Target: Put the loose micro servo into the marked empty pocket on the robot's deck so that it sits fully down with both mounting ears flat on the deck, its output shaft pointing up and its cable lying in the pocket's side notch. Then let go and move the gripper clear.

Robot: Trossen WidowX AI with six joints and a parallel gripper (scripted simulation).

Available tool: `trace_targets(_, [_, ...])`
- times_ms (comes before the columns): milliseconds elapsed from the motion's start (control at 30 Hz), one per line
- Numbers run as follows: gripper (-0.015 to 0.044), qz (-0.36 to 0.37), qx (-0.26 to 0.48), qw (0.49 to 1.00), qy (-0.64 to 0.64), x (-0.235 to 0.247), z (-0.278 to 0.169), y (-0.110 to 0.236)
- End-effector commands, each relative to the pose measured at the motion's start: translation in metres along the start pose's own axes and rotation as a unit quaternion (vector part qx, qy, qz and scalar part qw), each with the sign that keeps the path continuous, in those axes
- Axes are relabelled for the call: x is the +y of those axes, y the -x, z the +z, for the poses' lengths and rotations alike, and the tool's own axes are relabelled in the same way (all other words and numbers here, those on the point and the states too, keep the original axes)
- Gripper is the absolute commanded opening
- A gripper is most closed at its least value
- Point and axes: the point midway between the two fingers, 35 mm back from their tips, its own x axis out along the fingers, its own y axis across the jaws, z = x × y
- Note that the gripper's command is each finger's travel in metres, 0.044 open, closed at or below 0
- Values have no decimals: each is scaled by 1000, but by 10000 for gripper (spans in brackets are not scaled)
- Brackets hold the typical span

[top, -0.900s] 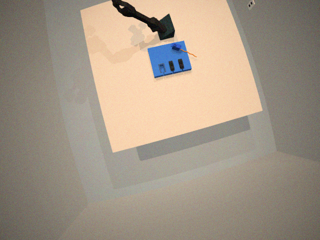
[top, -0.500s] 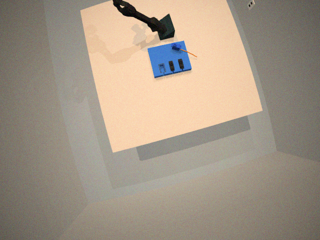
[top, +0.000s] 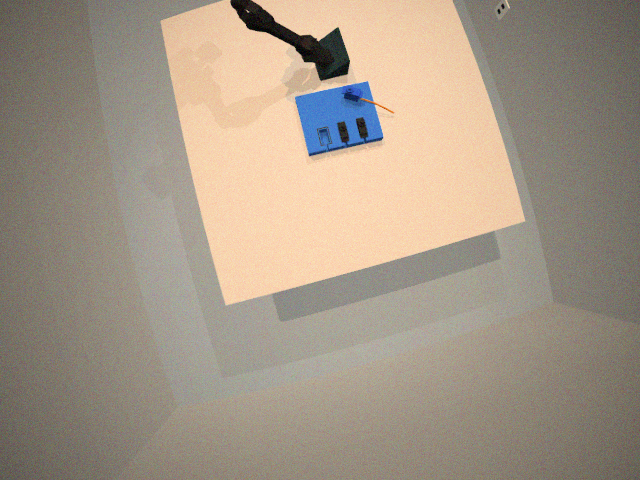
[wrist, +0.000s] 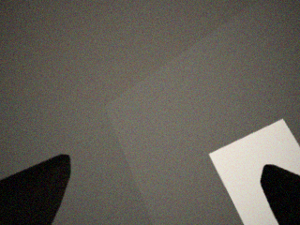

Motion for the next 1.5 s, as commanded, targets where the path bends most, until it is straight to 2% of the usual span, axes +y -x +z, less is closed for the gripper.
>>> trace_targets(0, [440, 31, 32, 999, 1, 23, -28, -7])
trace_targets(233, [440, 88, 97, 991, 11, 65, -85, -15])
trace_targets(433, [440, 106, 119, 987, 13, 78, -106, -15])
trace_targets(767, [440, 176, 214, 961, -5, 130, -191, -4])
trace_targets(1100, [440, 238, 331, 913, -30, 174, -286, 30])
trace_targets(1467, [440, 284, 463, 837, -68, 207, -381, 93])
